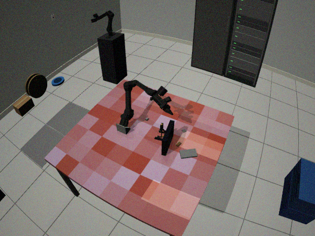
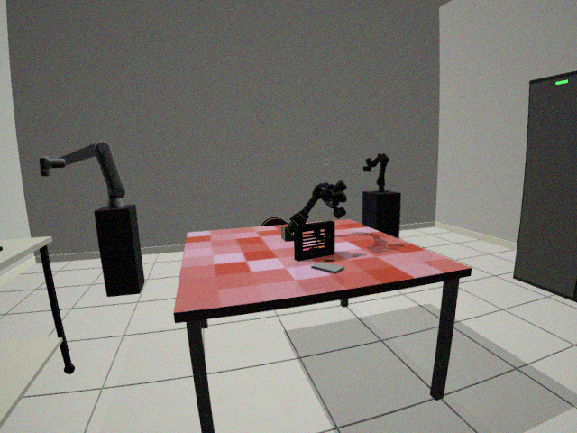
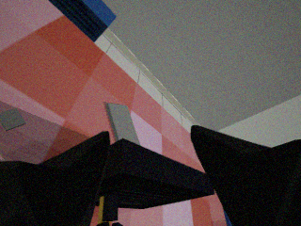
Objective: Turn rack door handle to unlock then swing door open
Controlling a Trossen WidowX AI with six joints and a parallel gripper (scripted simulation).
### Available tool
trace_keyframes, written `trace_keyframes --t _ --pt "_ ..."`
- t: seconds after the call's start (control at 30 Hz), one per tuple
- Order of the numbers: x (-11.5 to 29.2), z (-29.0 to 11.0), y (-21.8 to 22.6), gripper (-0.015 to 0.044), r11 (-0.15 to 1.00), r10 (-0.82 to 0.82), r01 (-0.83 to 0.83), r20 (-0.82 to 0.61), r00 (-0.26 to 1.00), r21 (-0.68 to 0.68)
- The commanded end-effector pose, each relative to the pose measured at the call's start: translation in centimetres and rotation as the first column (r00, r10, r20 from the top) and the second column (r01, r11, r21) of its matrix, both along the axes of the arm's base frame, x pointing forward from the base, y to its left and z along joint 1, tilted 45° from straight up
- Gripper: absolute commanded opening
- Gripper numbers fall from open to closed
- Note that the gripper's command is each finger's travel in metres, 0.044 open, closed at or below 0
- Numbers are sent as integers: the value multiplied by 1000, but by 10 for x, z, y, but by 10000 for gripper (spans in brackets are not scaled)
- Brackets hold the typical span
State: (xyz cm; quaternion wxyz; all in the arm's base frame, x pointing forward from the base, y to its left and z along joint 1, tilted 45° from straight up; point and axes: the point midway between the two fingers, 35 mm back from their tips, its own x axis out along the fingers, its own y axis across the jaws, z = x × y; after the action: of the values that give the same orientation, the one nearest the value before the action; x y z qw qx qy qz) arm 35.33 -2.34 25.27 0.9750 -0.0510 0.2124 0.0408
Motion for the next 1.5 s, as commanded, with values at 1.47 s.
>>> trace_keyframes --t 1.47 --pt "-26 -78 -53 287 746 574 -108 -553 604 657"
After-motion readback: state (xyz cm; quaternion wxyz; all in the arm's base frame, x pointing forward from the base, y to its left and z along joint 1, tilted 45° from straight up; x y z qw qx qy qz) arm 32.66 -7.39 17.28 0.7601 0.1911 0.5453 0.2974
